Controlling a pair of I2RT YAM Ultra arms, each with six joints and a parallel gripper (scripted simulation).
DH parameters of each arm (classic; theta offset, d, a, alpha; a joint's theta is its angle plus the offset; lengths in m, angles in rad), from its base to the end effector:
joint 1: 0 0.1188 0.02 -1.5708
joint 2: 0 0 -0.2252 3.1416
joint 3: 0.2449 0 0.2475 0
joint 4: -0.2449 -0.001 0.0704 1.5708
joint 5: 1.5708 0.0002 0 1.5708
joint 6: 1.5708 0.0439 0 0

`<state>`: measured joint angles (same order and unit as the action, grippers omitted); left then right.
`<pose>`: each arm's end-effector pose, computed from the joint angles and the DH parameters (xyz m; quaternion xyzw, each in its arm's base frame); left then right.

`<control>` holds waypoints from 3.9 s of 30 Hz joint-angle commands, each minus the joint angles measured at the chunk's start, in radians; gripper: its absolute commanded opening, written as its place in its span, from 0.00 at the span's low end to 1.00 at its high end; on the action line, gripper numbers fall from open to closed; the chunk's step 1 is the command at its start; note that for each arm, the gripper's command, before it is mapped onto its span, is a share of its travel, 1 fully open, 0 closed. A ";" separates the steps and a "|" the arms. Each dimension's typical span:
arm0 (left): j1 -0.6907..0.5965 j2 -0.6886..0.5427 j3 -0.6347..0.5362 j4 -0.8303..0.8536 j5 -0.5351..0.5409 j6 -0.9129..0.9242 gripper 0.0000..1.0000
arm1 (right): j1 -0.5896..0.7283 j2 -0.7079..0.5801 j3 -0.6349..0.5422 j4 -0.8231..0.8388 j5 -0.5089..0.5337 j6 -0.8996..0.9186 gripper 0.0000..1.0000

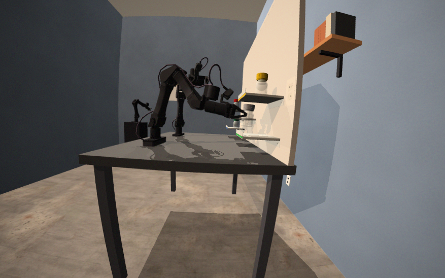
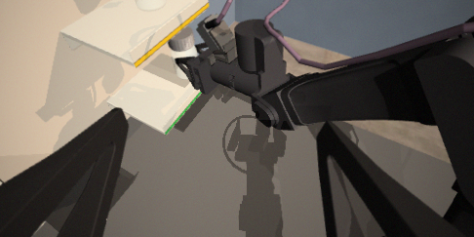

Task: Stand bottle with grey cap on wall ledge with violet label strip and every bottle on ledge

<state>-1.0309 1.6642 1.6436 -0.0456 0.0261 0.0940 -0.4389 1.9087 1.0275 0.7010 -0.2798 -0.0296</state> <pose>0.2036 -0.3400 0.3903 0.3969 0.6128 -0.3170 0.6054 0.3717 -0.1600 0.1638 0.0671 0.7626 -0.0431 0.6419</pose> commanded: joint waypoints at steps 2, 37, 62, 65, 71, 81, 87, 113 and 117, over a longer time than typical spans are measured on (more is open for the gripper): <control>0.000 -0.003 0.019 -0.012 -0.003 0.001 1.00 | -0.013 -0.058 -0.022 0.018 0.003 -0.003 0.50; 0.000 -0.003 0.019 -0.012 -0.003 0.001 1.00 | -0.073 -0.277 -0.298 0.085 -0.070 -0.014 0.50; 0.000 -0.003 0.019 -0.012 -0.003 0.001 1.00 | -0.103 -0.379 -0.397 0.102 -0.110 -0.018 0.50; 0.000 -0.003 0.019 -0.012 -0.003 0.001 1.00 | -0.102 -0.382 -0.395 0.105 -0.111 -0.018 0.50; 0.000 -0.003 0.019 -0.012 -0.003 0.001 1.00 | -0.096 -0.386 -0.399 0.109 -0.115 -0.018 0.50; 0.000 -0.003 0.019 -0.011 -0.011 -0.001 1.00 | -0.096 -0.386 -0.399 0.110 -0.115 -0.018 0.50; 0.050 -0.038 -0.016 -0.005 -0.016 -0.018 1.00 | -0.097 -0.378 -0.389 0.097 -0.107 -0.014 0.50; 0.958 -0.583 -0.555 0.056 -0.037 -0.098 1.00 | -0.097 -0.378 -0.389 0.097 -0.107 -0.014 0.50; 1.021 -0.620 -0.591 0.057 -0.032 -0.101 1.00 | -0.097 -0.378 -0.389 0.097 -0.107 -0.014 0.50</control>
<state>-0.0353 1.0832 1.0653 -0.0006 -0.0208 0.0059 -0.5343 1.5616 0.6338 0.7544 -0.3828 -0.0414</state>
